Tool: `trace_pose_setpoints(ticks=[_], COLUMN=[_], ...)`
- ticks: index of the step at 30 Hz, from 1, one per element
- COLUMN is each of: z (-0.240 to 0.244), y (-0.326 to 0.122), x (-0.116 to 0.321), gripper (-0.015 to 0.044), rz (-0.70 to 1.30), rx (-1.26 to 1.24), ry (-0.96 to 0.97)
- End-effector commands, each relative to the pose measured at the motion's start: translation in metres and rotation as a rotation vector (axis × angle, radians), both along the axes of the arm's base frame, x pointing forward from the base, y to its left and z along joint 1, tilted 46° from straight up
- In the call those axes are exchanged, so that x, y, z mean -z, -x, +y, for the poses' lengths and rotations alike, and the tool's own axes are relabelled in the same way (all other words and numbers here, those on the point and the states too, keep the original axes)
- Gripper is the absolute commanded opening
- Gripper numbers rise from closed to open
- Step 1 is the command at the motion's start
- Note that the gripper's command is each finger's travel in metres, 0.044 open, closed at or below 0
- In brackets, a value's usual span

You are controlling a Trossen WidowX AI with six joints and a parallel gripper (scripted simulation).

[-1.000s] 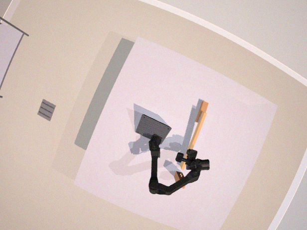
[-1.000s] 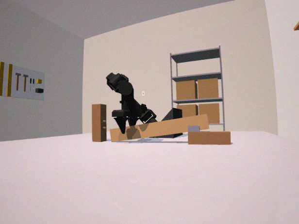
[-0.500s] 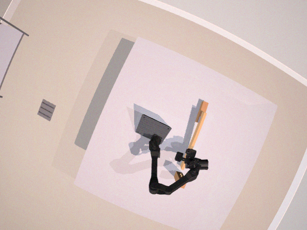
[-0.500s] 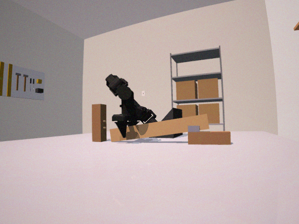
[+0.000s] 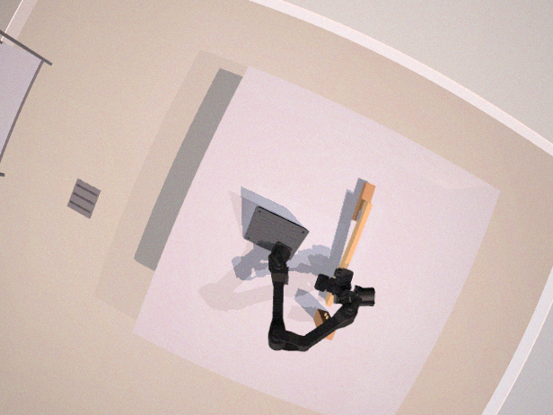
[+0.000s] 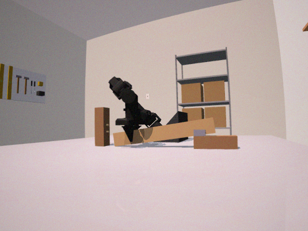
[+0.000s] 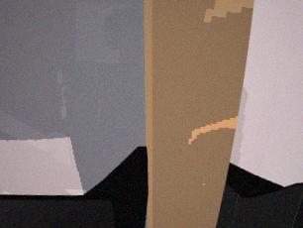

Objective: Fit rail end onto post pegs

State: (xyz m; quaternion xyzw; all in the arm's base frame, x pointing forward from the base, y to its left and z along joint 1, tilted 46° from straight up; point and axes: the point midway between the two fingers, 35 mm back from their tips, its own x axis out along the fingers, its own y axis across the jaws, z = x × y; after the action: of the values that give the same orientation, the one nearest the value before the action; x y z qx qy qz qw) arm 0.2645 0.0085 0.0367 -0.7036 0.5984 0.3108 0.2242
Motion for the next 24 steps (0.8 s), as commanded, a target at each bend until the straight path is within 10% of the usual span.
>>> trace_pose_setpoints(ticks=[1, 24], z=[-0.0006, 0.0035], y=[-0.0002, 0.0004], x=[-0.0003, -0.0032], gripper=[0.0006, 0.0000], rz=[0.001, 0.001], rx=[-0.003, -0.003], ry=[0.004, 0.004])
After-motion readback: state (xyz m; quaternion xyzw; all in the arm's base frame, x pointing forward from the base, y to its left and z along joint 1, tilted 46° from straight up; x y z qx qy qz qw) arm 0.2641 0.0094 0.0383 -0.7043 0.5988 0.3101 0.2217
